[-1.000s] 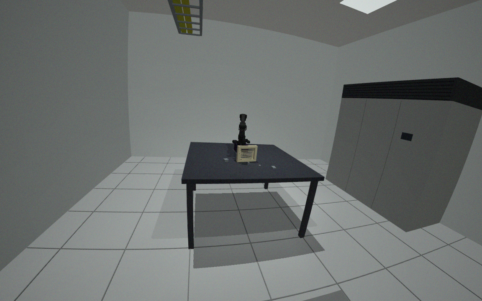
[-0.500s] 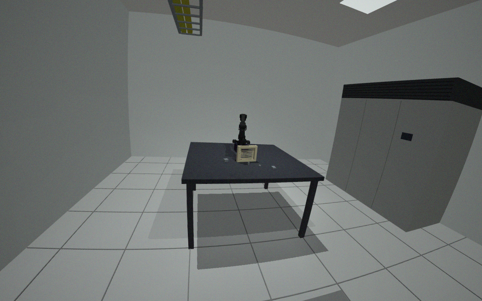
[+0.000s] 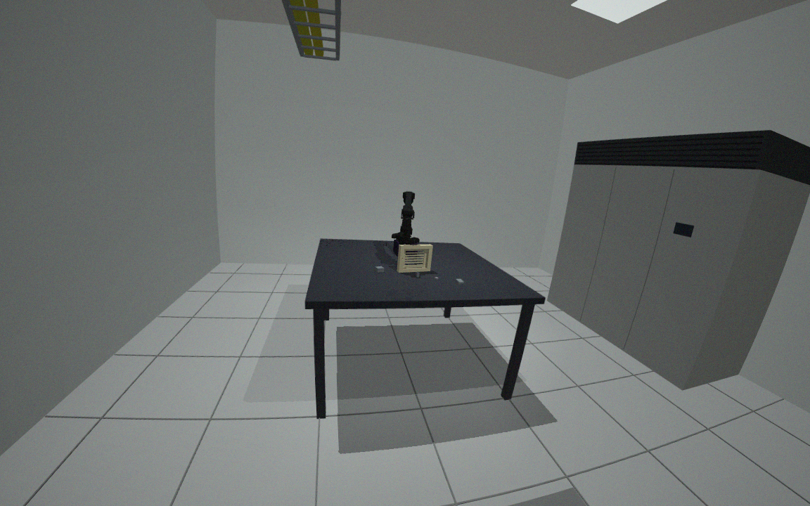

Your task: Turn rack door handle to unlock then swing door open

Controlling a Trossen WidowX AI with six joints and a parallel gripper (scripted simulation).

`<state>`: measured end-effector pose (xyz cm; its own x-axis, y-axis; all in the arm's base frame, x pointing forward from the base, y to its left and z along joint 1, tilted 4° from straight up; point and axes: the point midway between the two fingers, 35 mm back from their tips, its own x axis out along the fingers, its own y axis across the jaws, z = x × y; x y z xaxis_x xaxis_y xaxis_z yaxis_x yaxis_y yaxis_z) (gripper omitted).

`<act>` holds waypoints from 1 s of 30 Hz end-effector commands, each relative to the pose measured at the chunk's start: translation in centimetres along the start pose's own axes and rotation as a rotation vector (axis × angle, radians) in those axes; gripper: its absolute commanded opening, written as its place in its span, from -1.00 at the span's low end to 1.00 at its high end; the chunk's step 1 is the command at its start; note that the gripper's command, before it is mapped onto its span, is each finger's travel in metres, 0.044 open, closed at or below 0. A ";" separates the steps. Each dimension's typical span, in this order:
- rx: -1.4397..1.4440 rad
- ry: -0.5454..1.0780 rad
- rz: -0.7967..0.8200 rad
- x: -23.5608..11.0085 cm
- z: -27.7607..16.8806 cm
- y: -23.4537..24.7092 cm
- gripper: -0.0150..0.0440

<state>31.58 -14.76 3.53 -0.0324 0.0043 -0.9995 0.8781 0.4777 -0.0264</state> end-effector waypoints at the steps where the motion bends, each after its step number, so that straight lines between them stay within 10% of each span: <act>1: 0.214 0.009 -0.001 0.3 -0.1 0.0 -0.41; 26: 0.878 0.009 -0.004 0.3 -0.1 0.0 -0.41; 30: 0.878 0.009 -0.004 0.3 -0.1 0.0 -0.06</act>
<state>31.45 -14.77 3.49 -0.0380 0.0031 -0.9993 0.9348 -0.3533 -0.0367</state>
